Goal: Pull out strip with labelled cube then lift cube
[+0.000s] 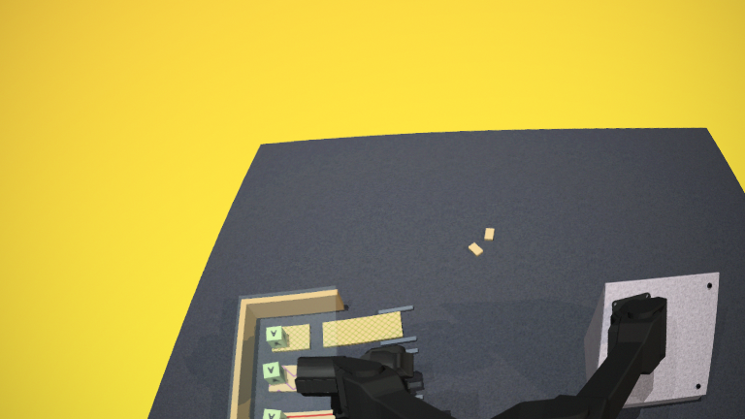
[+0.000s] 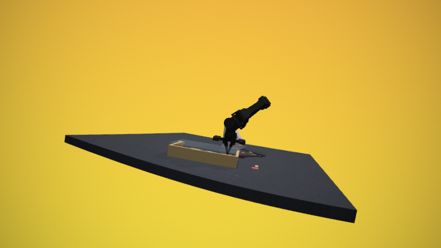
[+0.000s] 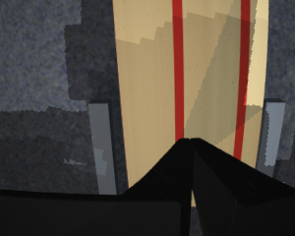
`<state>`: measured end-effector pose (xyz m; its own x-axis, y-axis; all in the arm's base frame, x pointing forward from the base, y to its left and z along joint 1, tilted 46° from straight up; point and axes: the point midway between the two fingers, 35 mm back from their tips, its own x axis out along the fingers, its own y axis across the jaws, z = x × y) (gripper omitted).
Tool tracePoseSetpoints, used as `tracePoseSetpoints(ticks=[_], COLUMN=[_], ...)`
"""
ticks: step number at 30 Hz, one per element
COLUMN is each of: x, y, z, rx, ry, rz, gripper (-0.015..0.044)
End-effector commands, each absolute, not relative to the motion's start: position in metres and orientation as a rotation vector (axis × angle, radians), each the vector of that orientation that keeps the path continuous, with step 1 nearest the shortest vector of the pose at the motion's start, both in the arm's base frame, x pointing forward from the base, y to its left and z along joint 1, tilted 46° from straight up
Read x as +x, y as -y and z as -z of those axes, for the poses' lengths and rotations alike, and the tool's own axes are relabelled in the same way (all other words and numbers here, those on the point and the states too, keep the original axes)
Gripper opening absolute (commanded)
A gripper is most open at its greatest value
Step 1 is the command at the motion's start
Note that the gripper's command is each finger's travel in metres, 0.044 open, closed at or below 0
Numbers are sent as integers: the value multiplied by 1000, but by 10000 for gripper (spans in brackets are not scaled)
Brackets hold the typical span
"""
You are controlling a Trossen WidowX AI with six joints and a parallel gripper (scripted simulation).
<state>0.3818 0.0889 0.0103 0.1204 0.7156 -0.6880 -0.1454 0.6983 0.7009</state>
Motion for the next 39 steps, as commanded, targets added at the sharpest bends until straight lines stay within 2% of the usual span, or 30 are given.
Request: tracePoseSetpoints(ticks=[1, 39], x=[380, 331], y=[-90, -92], z=[-8, 2], rx=[535, 537], ry=[-1315, -1318], rz=[-673, -672], gripper=[0, 0])
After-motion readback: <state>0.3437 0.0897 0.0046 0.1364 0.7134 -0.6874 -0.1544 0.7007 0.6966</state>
